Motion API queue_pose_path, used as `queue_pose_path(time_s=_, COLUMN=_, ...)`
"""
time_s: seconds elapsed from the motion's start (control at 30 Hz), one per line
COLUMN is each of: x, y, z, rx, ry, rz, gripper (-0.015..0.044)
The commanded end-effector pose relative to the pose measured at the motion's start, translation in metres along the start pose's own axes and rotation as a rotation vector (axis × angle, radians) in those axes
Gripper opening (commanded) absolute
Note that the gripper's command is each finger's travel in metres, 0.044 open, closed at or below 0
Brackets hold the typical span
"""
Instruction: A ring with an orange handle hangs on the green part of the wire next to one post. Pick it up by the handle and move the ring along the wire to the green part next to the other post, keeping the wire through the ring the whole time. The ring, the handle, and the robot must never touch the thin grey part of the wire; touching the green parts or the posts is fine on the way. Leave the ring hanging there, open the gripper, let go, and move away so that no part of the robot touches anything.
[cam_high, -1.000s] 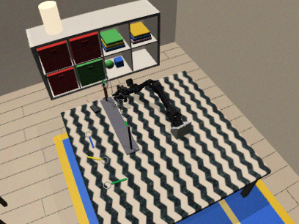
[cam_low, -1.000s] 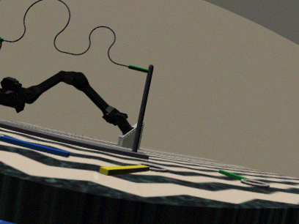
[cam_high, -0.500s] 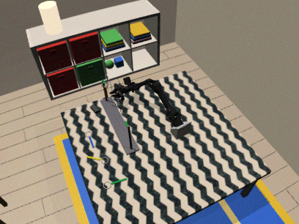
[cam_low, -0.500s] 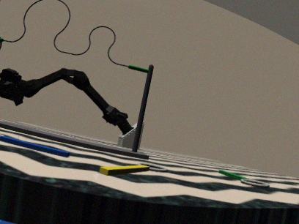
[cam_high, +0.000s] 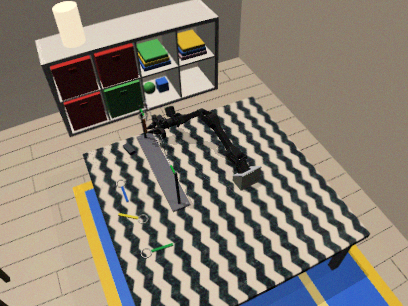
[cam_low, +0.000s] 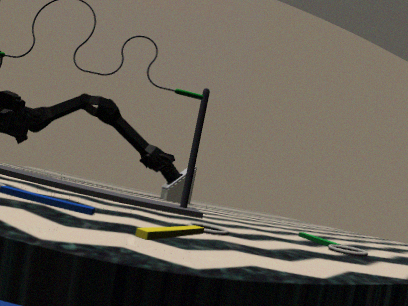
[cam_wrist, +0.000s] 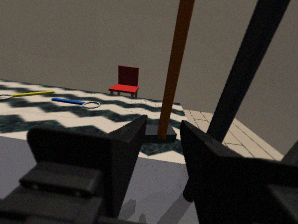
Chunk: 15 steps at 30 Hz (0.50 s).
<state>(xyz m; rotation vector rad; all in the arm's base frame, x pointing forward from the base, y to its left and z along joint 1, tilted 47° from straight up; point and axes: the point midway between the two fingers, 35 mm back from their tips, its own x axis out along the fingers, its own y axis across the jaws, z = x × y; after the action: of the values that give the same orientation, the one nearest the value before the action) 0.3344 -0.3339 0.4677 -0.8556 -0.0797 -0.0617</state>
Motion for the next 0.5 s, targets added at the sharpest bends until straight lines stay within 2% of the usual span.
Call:
queue_pose_path(time_s=0.0, x=0.007, y=-0.001, z=0.0, rx=-0.003, ry=0.001, rz=-0.003, gripper=0.016)
queue_pose_path(time_s=0.47, x=0.029, y=-0.001, z=0.0, rx=-0.003, ry=0.001, rz=-0.004, gripper=0.016)
